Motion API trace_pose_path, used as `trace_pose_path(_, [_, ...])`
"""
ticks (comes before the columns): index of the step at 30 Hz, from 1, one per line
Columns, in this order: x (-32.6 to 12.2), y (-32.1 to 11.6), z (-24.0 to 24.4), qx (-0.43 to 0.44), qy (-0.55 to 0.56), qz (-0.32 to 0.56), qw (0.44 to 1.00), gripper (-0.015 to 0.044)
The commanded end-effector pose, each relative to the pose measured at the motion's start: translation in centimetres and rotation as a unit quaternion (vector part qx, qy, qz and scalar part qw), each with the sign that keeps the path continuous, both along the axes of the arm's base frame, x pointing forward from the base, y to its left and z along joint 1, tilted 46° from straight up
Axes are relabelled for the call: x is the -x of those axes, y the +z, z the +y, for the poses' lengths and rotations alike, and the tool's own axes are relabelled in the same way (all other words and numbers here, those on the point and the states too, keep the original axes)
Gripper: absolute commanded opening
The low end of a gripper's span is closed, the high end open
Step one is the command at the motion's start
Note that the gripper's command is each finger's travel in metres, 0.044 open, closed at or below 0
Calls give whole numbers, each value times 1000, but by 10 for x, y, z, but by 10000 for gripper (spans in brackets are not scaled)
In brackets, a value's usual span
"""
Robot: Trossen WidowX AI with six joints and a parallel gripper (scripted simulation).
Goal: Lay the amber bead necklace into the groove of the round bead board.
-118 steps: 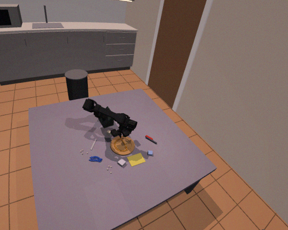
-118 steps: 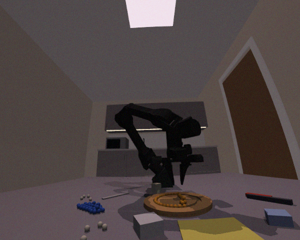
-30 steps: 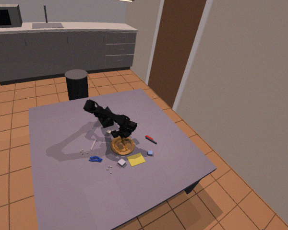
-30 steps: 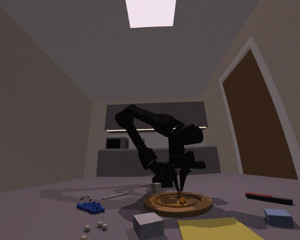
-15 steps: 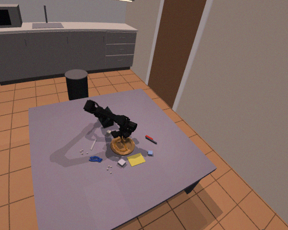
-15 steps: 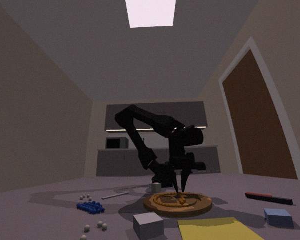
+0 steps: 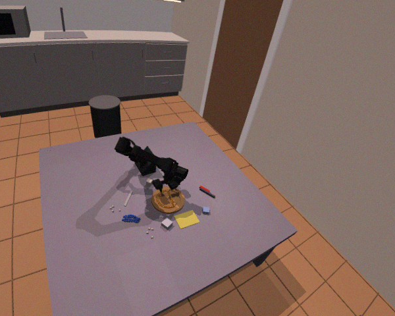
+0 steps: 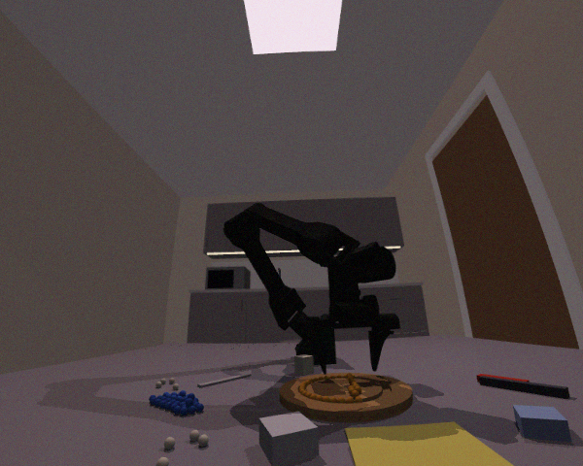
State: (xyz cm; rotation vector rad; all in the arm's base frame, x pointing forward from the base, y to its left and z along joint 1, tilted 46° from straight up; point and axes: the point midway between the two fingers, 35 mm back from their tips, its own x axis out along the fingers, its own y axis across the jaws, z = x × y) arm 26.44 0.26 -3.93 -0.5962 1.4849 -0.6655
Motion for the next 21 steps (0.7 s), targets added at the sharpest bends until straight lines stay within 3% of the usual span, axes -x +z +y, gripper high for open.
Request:
trace_pose_path(1, [0,1,1,-1,-2,-2,1000,440])
trace_pose_path(16, [0,1,1,-1,-2,-2,1000,440])
trace_pose_path(21, [-26,8,4,-2,4,5,1000,309])
